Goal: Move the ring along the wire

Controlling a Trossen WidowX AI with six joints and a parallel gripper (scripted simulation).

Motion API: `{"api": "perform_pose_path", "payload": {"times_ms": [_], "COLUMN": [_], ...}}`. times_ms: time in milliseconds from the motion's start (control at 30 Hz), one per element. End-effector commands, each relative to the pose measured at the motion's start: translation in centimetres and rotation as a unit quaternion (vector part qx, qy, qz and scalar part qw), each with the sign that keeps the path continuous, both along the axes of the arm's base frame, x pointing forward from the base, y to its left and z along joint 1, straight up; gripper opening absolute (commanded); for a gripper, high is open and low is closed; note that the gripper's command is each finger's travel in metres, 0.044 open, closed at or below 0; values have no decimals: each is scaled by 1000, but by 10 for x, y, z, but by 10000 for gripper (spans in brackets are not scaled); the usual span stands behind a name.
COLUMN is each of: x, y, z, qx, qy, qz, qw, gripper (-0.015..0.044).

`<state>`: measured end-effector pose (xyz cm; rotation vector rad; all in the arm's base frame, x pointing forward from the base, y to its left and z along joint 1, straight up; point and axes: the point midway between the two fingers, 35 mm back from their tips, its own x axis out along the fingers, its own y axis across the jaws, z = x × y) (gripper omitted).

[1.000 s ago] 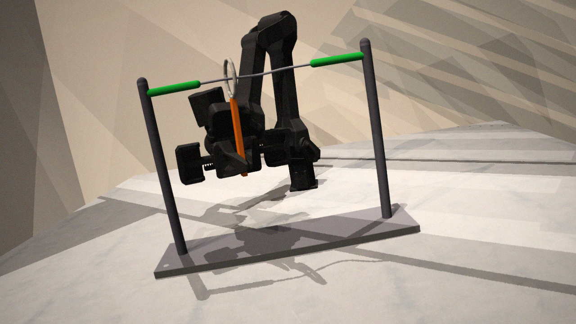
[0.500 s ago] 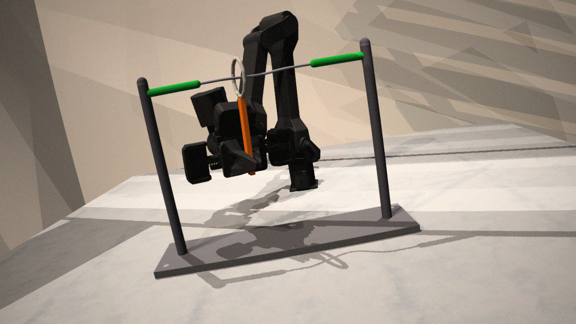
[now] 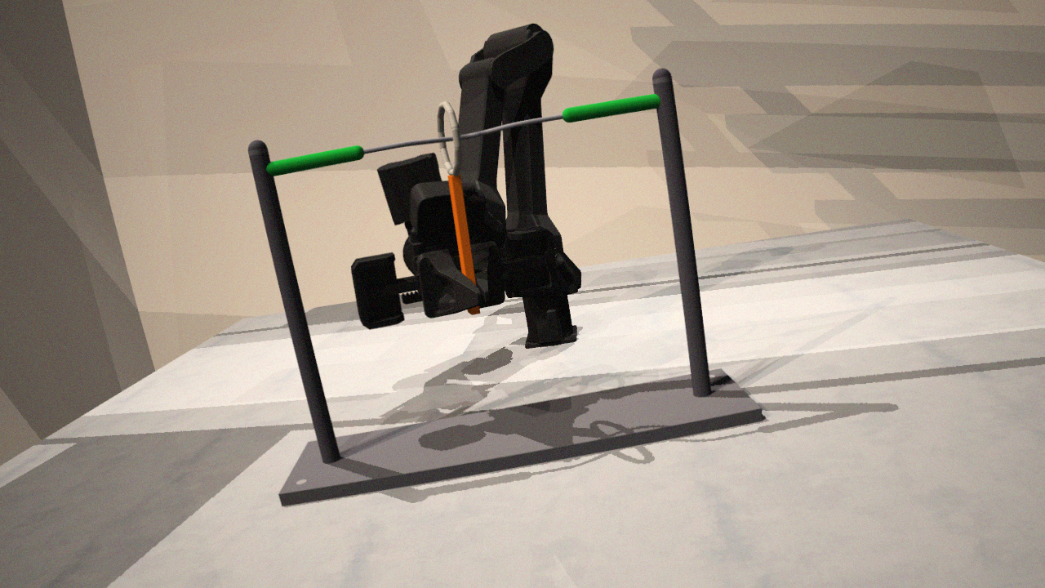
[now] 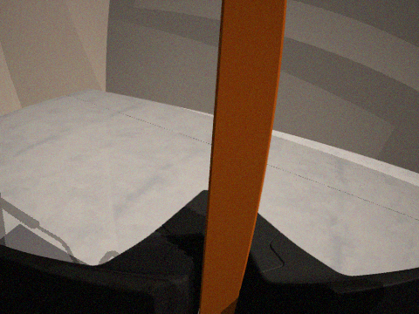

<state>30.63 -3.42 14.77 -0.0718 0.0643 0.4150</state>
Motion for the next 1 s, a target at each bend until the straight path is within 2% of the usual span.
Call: {"api": "perform_pose_path", "payload": {"times_ms": [0, 967], "x": [-4, -25], "y": [2, 29], "z": [0, 1], "qx": [1, 27], "qy": [8, 83], "qz": [-16, -217], "qw": [1000, 972], "gripper": [-150, -150]}}
